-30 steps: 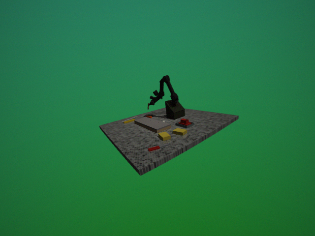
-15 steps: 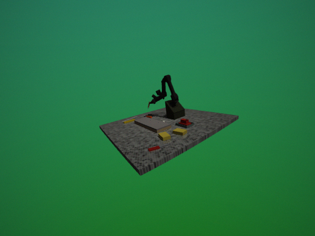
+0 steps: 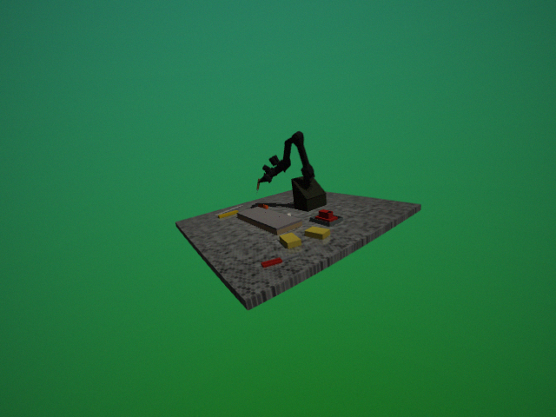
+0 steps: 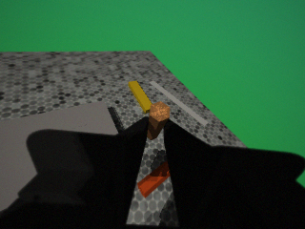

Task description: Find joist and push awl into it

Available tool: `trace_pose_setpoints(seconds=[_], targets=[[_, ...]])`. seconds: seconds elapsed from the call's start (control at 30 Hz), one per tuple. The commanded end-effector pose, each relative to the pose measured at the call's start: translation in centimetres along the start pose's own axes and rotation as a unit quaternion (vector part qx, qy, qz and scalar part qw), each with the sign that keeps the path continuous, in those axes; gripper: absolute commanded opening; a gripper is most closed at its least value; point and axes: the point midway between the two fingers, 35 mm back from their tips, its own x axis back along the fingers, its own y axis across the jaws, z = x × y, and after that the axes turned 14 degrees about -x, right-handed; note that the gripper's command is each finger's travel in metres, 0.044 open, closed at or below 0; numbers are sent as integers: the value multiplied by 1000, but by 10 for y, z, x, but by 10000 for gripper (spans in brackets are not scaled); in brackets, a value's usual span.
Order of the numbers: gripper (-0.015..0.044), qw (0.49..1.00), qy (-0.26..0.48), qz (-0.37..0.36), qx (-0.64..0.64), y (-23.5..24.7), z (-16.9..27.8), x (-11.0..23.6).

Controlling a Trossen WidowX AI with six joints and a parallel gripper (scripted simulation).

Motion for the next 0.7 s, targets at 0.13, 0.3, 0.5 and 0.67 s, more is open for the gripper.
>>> trace_pose_setpoints(seconds=[0.13,0.3,0.5,0.67], targets=[[0,999,14,-24,23,47,-14,-7],[0,998,26,-40,35,79,-16,-9],[0,996,41,-60,48,119,-15,-10],[0,994,54,-78,58,153,-11,-8]])
